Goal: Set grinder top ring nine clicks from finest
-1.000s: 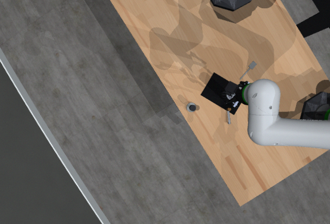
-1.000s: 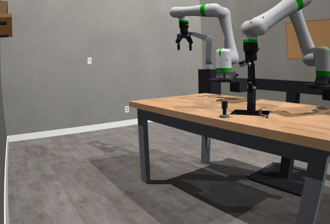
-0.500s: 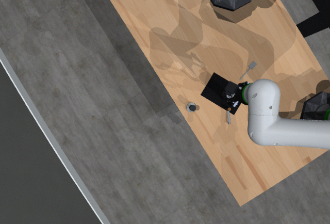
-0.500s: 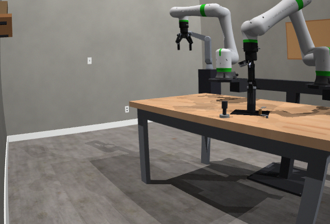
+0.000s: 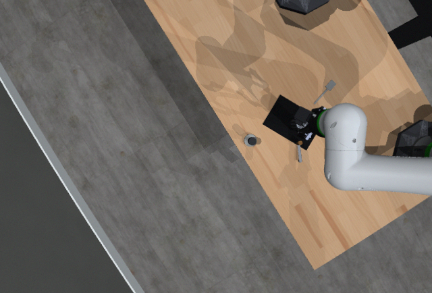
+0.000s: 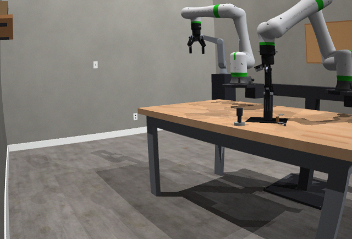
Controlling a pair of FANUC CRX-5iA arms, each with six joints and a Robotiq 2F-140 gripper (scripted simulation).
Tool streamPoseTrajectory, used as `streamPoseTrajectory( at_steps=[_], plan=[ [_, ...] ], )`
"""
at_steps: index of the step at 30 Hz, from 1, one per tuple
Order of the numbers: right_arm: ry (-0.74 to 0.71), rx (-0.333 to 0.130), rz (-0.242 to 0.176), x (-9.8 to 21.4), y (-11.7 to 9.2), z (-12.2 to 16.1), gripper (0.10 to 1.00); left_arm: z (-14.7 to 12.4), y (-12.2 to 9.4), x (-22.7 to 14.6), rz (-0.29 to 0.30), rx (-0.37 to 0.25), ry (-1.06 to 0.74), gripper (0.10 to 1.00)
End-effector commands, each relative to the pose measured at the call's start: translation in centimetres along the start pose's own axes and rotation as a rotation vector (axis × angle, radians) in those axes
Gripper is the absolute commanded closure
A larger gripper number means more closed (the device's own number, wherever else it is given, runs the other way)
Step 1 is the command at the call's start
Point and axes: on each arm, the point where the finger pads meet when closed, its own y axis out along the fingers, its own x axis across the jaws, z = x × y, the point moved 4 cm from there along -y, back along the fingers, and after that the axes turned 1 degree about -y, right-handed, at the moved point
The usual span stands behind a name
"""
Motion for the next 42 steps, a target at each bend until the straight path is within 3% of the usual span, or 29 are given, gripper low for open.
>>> streamPoseTrajectory(
  at_steps=[1, 42],
  plan=[
    [0.0, 0.002, 0.0, 0.02, -0.08, 0.02, 0.098, 0.05, 0.0, -0.01, 0.0, 0.001, -0.073, 0.662],
    [0.0, 0.002, 0.0, 0.02, -0.08, 0.02, 0.098, 0.05, 0.0, -0.01, 0.0, 0.001, -0.671, 0.662]
  ],
)
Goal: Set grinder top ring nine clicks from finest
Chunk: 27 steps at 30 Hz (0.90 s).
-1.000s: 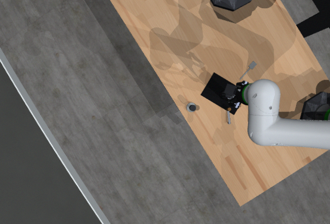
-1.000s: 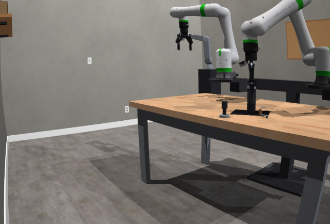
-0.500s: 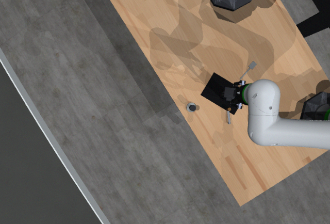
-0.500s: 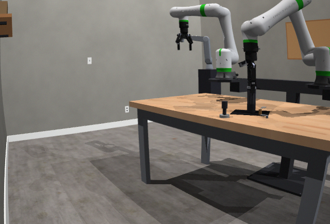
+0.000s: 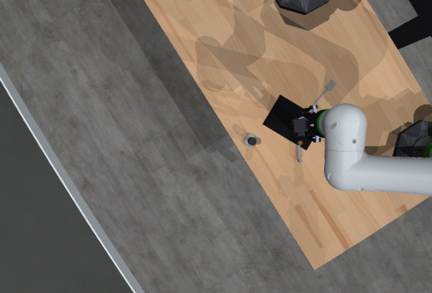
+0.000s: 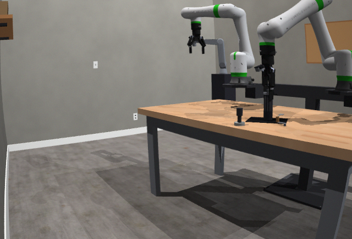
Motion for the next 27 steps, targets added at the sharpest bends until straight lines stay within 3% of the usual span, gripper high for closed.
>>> streamPoseTrajectory(
  at_steps=[1, 27],
  plan=[
    [0.0, 0.002, 0.0, 0.02, -0.08, 0.02, 0.098, 0.03, -0.06, 0.04, 0.003, 0.002, -0.063, 0.662],
    [0.0, 0.002, 0.0, 0.02, -0.08, 0.02, 0.098, 0.03, -0.06, 0.04, 0.002, 0.002, -0.482, 0.662]
  ],
)
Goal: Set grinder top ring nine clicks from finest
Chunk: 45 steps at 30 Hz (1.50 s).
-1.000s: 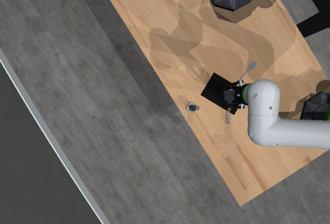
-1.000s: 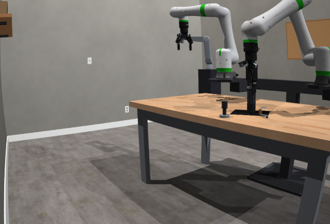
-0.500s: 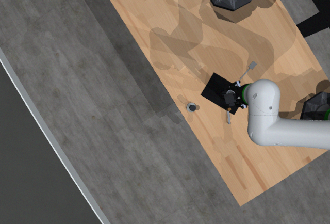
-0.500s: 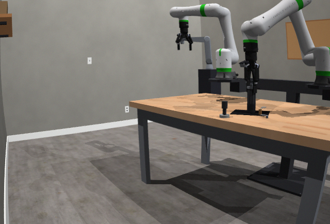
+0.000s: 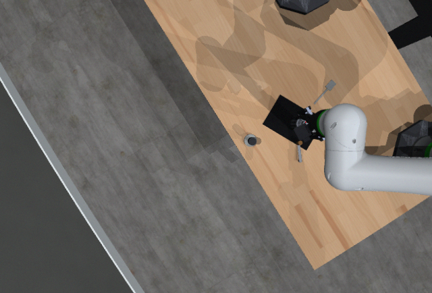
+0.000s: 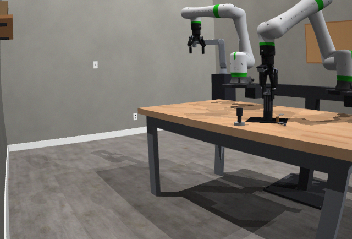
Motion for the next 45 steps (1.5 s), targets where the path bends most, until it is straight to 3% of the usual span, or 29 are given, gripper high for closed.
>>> streamPoseTrajectory(
  at_steps=[1, 15, 28, 29, 45],
  plan=[
    [0.0, 0.002, 0.0, 0.02, -0.08, 0.02, 0.098, 0.02, -0.05, 0.05, 0.001, 0.002, -0.081, 0.662],
    [0.0, 0.002, 0.0, 0.02, -0.08, 0.02, 0.098, 0.02, -0.05, 0.05, 0.001, 0.002, -0.291, 0.662],
    [0.0, 0.002, 0.0, 0.02, -0.08, 0.02, 0.098, 0.02, -0.05, 0.05, 0.001, 0.002, -0.186, 0.662],
    [0.0, 0.002, 0.0, 0.02, -0.08, 0.02, 0.098, 0.02, -0.05, 0.05, 0.001, 0.002, -0.186, 0.098],
    [0.0, 0.002, 0.0, 0.02, -0.08, 0.02, 0.098, 0.02, -0.05, 0.05, 0.001, 0.002, -0.186, 0.098]
  ],
)
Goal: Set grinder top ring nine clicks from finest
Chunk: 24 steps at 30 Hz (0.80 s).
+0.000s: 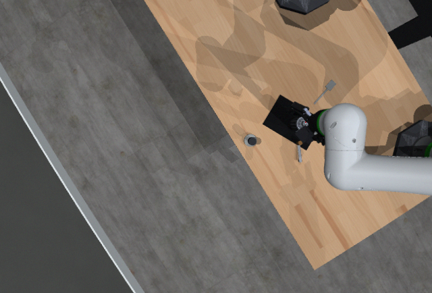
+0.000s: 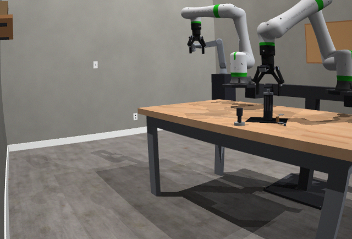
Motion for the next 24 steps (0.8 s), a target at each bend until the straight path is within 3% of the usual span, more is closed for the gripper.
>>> streamPoseTrajectory(
  at_steps=[1, 24],
  plan=[
    [0.0, 0.002, 0.0, 0.02, -0.08, 0.02, 0.098, 0.04, -0.09, 0.05, -0.002, 0.001, 0.0, 0.098],
    [0.0, 0.002, 0.0, 0.02, -0.08, 0.02, 0.098, 0.03, -0.17, 0.07, -0.002, 0.001, -0.047, 0.098]
  ],
)
